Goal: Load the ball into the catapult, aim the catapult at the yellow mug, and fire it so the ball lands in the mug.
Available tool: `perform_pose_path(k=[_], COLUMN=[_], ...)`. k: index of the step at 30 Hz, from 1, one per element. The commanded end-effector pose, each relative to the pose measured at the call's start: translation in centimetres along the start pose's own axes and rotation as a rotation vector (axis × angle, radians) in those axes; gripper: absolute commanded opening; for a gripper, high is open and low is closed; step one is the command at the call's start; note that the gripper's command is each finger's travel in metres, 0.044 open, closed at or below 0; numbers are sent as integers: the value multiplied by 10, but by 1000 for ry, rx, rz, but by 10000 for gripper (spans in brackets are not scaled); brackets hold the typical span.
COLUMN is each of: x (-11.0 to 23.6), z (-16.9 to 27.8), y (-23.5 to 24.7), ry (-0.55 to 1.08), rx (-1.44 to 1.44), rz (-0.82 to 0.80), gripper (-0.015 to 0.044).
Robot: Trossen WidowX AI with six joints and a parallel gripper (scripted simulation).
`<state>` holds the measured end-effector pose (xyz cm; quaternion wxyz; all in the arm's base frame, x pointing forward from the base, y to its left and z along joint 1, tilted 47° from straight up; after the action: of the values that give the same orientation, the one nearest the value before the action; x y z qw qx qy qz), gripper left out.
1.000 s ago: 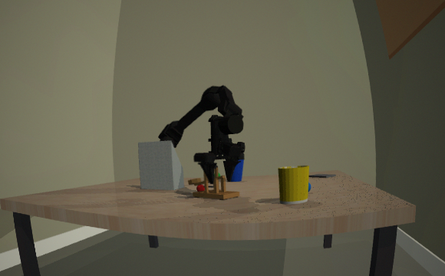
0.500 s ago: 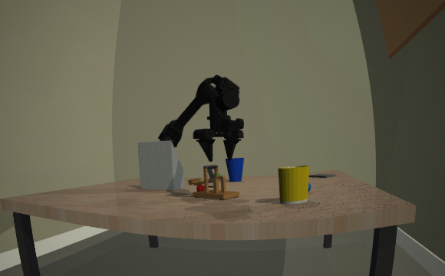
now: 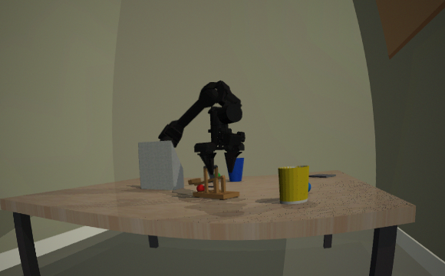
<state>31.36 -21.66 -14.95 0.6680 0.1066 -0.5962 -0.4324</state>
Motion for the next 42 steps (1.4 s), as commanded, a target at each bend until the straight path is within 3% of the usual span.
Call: perform_pose_path(k=[1, 32, 42], x=[-10, -52, -48], z=[2, 3, 1], y=[0, 1, 2], ry=[9, 10, 5], rx=[-8, -8, 1], rz=[-7, -10, -3], gripper=[440, 440, 177])
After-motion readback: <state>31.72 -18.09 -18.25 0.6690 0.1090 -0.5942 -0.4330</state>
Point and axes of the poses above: the point midway between the two fingers, 35 mm back from their tips, its own x axis back along the fingers, its own y axis across the jaws, z = x × y, the point moved 8 cm from there along x, back along the fingers, and after that the axes turned 1 degree about x, right-handed, at the moved point
